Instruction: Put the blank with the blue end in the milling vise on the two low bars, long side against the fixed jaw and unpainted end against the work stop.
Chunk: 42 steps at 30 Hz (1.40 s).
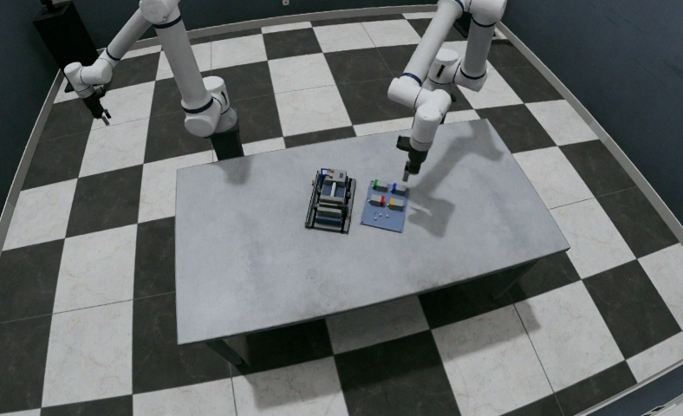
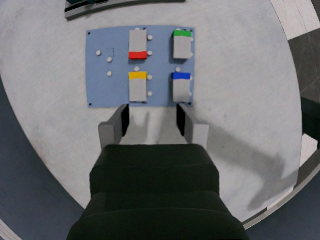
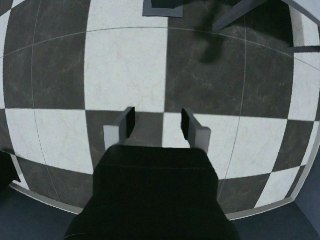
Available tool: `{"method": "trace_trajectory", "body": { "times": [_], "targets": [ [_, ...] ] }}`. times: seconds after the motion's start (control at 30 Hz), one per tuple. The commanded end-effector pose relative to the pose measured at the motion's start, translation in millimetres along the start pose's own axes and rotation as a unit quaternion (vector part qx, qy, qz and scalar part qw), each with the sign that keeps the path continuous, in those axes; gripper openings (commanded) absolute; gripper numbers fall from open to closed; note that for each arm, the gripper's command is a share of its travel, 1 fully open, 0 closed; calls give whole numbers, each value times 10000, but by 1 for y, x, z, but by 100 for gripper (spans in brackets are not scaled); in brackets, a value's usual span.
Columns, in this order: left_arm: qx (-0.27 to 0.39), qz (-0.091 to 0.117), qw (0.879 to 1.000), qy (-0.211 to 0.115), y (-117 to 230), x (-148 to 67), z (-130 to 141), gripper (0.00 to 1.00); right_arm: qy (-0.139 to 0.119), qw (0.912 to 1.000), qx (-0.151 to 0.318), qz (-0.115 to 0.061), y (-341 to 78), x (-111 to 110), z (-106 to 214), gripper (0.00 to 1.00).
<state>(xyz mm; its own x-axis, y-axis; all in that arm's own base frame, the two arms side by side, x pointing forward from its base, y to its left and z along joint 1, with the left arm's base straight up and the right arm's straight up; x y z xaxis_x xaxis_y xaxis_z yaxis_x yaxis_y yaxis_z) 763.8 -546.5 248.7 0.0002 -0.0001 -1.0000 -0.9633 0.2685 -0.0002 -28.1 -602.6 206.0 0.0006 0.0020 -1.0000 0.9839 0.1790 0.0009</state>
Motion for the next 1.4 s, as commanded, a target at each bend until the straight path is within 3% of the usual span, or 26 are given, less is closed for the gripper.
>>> {"method": "trace_trajectory", "body": {
  "times": [0.0, 1.17, 1.37],
  "targets": [
    [0, -8, 10000, 3, 2, -13, -6, 100, -9, 10000, 0, -4, 0, -1, 1, 100],
    [0, -7, 10000, 3, 21, -95, -49, 100, -9, 10000, 0, -4, 0, -1, 1, 100],
    [0, -7, 10000, 4, 22, -97, -51, 100, -9, 10000, 0, -4, 0, -1, 1, 100]
  ]
}}
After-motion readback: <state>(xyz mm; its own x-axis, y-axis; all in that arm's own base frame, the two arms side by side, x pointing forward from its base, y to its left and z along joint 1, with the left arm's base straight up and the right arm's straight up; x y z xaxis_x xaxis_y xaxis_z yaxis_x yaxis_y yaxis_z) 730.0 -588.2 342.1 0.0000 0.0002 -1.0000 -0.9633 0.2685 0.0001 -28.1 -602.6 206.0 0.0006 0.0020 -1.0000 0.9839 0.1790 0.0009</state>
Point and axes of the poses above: on each arm, the point where the finger pads meet when closed, its own x axis out along the fingers, its own y axis across the jaws, z = x × y, the point moved 3 cm from there along -x, back along the fingers, and after that the axes turned 13 degrees about -x, right-handed, at the moved point
